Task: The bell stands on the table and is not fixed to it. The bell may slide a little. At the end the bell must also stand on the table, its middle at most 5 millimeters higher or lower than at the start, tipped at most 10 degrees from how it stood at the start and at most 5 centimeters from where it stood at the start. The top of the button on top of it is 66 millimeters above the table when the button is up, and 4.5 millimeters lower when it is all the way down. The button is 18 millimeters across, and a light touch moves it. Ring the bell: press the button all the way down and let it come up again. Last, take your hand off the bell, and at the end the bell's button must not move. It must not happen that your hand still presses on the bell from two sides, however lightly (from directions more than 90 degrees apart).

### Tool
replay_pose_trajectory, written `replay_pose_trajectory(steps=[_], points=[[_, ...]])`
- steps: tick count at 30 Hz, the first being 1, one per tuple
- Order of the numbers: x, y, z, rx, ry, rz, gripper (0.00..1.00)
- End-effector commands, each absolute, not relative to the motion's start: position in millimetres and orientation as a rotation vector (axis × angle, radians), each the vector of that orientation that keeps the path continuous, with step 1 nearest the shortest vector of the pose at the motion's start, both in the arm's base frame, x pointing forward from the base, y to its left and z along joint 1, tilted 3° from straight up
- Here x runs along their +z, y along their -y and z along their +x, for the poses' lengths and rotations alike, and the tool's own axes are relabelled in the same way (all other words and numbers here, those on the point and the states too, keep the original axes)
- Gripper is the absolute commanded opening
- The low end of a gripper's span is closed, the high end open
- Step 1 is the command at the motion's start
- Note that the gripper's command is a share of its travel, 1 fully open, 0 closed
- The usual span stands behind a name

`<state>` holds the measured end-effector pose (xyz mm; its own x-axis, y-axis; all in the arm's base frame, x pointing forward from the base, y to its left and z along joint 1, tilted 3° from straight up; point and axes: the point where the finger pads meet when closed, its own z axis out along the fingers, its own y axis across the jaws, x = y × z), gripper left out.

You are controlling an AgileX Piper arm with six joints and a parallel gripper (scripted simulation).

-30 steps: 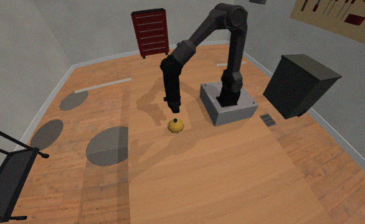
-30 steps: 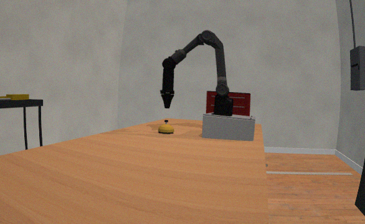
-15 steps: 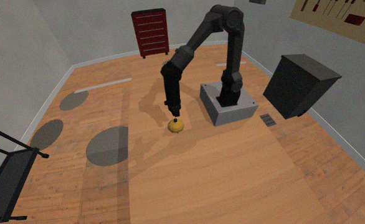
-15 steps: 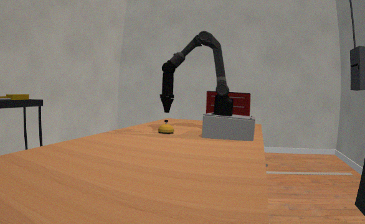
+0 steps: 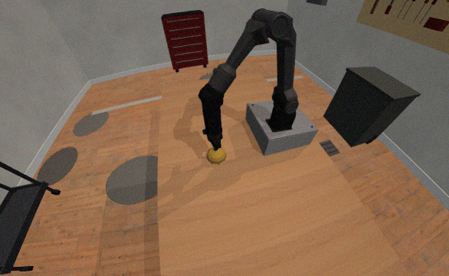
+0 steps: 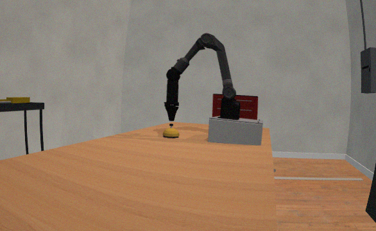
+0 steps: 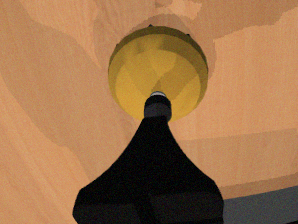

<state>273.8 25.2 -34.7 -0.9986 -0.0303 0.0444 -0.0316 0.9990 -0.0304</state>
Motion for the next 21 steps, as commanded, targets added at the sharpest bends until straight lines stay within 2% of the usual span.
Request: replay_pose_trajectory(steps=[1, 21], points=[[-34.8, -24.6, 273.5, 0.050, 3.097, 0.046, 0.00], [-41.7, -24.5, 273.9, 0.049, 3.098, 0.046, 0.00]])
